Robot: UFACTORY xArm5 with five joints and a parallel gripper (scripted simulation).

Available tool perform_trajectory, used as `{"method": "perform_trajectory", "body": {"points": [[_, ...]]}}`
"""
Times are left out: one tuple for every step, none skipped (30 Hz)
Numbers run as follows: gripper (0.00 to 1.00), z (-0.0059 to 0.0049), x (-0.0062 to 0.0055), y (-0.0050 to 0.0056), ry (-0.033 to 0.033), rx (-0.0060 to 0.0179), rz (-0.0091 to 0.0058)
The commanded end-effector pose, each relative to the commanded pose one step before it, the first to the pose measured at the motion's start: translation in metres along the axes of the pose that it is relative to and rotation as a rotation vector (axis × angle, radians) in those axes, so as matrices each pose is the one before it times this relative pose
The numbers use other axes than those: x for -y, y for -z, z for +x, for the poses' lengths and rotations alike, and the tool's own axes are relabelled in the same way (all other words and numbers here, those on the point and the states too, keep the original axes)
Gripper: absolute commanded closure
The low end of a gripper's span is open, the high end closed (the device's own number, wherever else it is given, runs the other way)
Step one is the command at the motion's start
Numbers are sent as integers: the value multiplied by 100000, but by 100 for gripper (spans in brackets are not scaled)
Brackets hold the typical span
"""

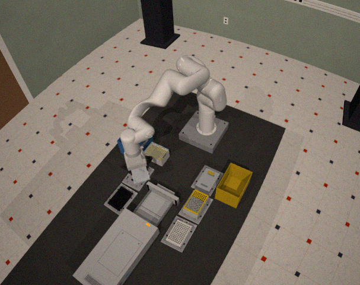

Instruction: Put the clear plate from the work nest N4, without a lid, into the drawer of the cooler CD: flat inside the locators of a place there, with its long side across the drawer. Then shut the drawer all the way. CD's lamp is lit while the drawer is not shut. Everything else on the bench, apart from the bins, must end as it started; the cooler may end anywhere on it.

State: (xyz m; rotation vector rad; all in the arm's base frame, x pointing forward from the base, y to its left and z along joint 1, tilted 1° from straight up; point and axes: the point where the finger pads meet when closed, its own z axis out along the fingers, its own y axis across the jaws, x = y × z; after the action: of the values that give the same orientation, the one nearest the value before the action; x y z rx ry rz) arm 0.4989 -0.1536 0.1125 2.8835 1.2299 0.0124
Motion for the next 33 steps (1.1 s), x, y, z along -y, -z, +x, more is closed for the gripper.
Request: {"method": "perform_trajectory", "body": {"points": [[100,1196,98,198,14759,687,-770],[100,267,20,0,3333,-2,0],[100,267,11,0,3333,-2,0],[100,267,2,0,3333,-2,0],[100,267,-6,0,3333,-2,0],[100,267,-15,0,3333,-2,0],[100,266,-24,0,3333,-2,0],[100,265,-33,0,3333,-2,0],[100,264,-42,0,3333,-2,0],[100,262,-51,0,3333,-2,0],[100,261,-59,0,3333,-2,0],[100,259,-68,0,3333,-2,0],[100,0,0,0,0,0,0],[100,0,0,0,0,0,0],[100,256,-77,0,3333,-2,0],[100,253,-85,0,3333,-2,0],[100,250,-94,0,3333,-2,-1],[100,247,-102,0,3333,-2,-1],[100,244,-110,0,3333,-2,-1],[100,240,-118,0,1926,-2,-1],[100,238,-123,0,0,-2,-1],[100,238,-123,0,0,-2,-1],[100,238,-123,0,0,-2,-1],[100,238,-123,0,0,-2,-1],[100,238,-123,0,0,-2,-1],[100,238,-123,0,0,-2,-1],[100,238,-123,0,0,-2,-1],[100,238,-123,0,0,-2,-1],[100,238,-123,0,0,-2,-1],[100,0,0,0,0,0,0],[100,0,0,0,0,0,0],[100,238,-123,0,0,-2,-1],[100,237,-123,0,0,-2,-1]]}}
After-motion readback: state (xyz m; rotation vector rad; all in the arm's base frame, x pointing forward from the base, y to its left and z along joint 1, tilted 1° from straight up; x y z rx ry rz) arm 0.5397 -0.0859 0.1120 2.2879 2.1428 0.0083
